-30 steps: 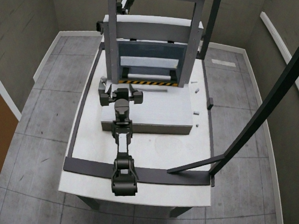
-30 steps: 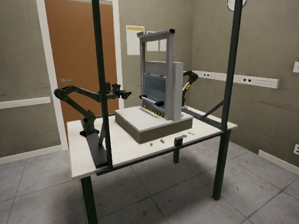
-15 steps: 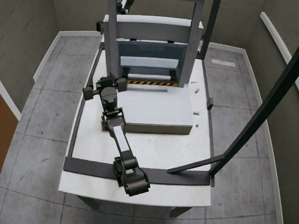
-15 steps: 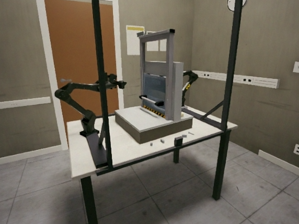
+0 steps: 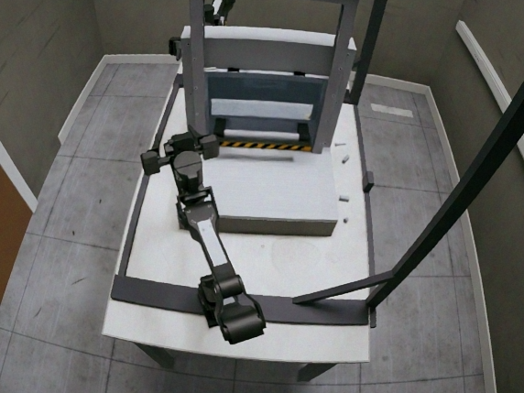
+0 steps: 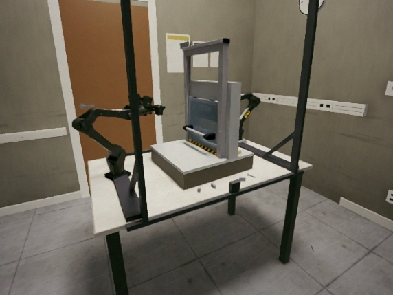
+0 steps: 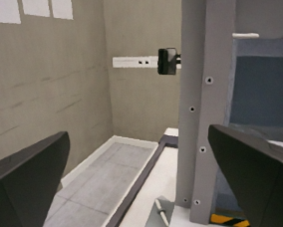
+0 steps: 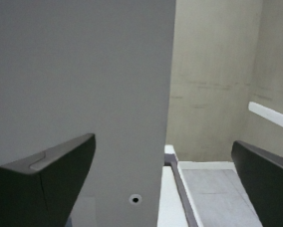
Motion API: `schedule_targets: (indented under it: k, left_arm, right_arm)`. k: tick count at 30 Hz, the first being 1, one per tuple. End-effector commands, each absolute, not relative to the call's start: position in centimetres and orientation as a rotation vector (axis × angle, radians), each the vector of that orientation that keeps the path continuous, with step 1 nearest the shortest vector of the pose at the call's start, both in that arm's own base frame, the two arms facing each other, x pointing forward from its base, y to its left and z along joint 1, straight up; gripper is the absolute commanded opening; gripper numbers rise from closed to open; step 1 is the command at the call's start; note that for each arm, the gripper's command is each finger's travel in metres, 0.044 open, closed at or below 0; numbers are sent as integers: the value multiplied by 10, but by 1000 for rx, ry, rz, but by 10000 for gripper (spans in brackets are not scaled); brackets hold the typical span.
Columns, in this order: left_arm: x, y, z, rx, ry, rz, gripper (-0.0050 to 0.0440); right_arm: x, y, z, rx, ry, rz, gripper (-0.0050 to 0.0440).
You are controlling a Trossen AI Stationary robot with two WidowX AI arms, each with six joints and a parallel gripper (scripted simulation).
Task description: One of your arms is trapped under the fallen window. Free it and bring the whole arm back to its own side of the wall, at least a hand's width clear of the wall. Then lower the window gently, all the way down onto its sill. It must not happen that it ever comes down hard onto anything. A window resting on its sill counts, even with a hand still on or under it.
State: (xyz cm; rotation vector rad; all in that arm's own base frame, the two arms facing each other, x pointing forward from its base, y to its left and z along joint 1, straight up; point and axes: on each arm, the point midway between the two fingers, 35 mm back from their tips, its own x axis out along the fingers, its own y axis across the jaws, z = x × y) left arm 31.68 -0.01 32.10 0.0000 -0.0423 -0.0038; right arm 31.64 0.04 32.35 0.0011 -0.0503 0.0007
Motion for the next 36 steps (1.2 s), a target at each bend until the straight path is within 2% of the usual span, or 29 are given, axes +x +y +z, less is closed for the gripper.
schedule_targets:
  k: [1, 13, 23, 26, 36]
  left_arm:
    - [313, 3, 340, 3, -91, 10, 400]
    - [313, 2, 339, 3, -88, 8, 400]
    - [313, 2, 339, 3, -88, 8, 400]
    - [313, 2, 339, 3, -88, 8, 400]
    - [313, 2, 339, 3, -88, 8, 400]
  right_arm:
    - [314, -10, 333, -2, -75, -35, 400]
    - [308, -72, 332, -8, -70, -228, 400]
    - [278, -151, 333, -18, -72, -491, 400]
    - [281, -146, 332, -17, -69, -470, 400]
    - [231, -217, 335, -29, -74, -748, 400]
